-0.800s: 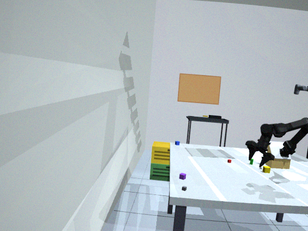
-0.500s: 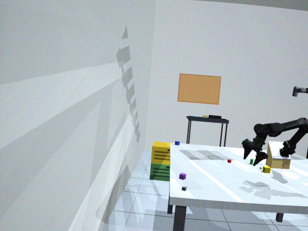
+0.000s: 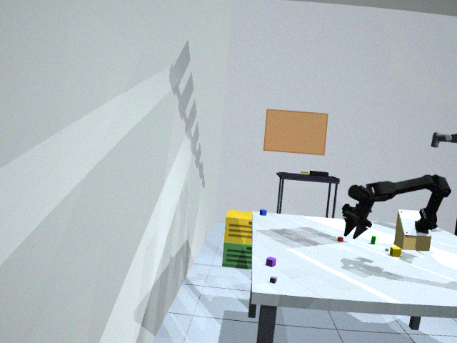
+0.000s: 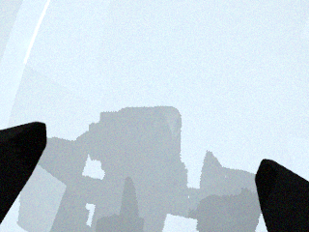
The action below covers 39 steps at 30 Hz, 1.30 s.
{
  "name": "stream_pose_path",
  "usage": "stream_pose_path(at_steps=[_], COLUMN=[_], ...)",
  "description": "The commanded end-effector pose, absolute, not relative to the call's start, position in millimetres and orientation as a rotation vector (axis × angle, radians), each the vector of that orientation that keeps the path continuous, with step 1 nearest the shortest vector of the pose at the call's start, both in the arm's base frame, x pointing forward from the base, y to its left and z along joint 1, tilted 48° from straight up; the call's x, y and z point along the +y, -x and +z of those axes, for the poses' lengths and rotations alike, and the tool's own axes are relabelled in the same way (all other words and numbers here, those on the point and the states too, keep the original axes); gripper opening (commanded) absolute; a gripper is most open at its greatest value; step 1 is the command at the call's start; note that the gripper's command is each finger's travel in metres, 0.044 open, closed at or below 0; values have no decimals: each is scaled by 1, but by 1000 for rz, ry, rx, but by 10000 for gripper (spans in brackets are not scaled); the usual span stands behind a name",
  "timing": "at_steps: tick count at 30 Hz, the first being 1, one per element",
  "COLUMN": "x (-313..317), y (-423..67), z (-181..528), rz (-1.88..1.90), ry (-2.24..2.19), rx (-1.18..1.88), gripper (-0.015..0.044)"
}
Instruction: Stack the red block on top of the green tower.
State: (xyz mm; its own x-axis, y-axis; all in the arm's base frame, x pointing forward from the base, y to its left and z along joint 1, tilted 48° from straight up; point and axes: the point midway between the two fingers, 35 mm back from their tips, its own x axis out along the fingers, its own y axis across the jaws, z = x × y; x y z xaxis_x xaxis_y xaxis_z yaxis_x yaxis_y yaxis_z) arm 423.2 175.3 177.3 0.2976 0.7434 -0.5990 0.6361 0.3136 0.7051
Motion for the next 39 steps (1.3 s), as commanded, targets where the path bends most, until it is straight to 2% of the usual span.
stream_pose_path(at_steps=[1,18,39], x=[159,83,3], y=[-429,-432,-401], z=[154,57,-38], rz=[147,403,882], ry=[-1271,-807,-395], rx=[1404,1445,1372], gripper=[440,440,440])
